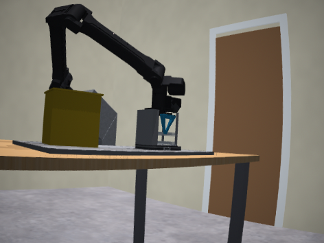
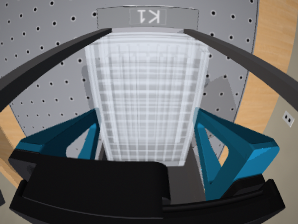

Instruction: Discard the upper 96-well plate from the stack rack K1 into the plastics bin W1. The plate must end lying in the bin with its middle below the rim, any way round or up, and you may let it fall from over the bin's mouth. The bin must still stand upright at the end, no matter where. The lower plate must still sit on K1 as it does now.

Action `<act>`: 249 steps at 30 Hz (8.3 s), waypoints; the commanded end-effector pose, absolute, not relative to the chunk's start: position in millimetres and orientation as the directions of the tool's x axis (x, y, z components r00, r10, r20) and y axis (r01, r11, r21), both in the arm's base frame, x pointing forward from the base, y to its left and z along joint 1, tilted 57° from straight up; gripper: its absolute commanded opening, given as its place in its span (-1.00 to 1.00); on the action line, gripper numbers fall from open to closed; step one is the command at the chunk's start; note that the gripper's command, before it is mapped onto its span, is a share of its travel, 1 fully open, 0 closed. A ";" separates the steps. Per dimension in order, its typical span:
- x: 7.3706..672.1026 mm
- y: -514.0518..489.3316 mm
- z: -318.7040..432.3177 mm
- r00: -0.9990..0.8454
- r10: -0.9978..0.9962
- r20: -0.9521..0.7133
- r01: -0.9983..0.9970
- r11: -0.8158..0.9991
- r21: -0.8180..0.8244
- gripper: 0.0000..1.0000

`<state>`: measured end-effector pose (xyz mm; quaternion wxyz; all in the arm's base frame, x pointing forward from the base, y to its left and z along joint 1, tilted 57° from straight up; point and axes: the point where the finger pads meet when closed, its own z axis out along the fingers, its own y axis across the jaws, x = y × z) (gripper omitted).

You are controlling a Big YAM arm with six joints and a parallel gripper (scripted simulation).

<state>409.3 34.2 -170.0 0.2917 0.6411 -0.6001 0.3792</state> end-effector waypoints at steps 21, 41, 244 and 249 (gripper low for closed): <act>423.0 84.1 -139.6 -0.047 -0.569 0.821 -0.983 -0.118 -0.139 -1.00; 418.6 110.4 -122.6 -0.049 -0.572 0.819 -0.983 -0.118 -0.141 -1.00; 339.8 34.3 112.2 -0.127 -0.553 0.824 -0.984 -0.034 -0.175 -1.00; 335.9 25.0 125.3 -0.127 -0.552 0.824 -0.984 -0.034 -0.174 -1.00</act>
